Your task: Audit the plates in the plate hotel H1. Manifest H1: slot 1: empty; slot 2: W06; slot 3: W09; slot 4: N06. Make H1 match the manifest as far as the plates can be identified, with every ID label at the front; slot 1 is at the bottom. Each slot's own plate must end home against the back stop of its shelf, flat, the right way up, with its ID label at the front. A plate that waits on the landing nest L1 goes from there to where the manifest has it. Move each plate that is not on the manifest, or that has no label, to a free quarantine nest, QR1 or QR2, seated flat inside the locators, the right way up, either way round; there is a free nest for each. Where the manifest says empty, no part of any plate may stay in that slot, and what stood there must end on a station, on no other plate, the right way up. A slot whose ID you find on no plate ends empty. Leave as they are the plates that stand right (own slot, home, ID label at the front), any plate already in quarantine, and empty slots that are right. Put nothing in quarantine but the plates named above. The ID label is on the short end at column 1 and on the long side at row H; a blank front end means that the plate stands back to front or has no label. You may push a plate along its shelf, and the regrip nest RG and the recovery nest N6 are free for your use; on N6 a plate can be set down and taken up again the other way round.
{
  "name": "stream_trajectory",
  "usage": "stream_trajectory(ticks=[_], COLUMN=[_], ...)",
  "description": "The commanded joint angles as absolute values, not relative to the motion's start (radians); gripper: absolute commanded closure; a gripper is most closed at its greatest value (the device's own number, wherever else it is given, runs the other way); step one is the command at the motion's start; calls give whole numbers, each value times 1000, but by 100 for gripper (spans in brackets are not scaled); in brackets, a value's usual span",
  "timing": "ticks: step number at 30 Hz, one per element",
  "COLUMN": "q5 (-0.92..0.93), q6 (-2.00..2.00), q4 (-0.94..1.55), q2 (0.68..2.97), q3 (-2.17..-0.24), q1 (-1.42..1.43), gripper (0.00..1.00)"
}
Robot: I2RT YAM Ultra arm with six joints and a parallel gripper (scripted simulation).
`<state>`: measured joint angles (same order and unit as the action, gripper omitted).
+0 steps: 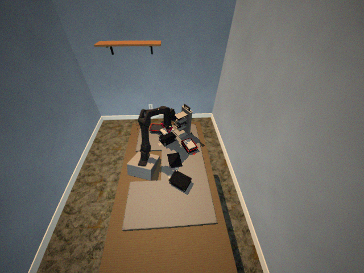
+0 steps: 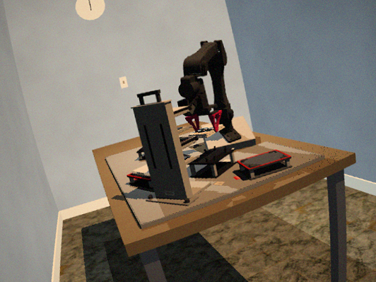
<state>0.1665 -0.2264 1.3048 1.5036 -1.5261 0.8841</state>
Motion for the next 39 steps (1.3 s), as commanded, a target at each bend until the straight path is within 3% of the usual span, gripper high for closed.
stream_trajectory(ticks=[1,39], q5=[157,156], q6=[-240,-249], q4=[1242,1178], q2=[1514,1474], q3=[-1493,-1423], q1=[888,897], gripper=[14,14])
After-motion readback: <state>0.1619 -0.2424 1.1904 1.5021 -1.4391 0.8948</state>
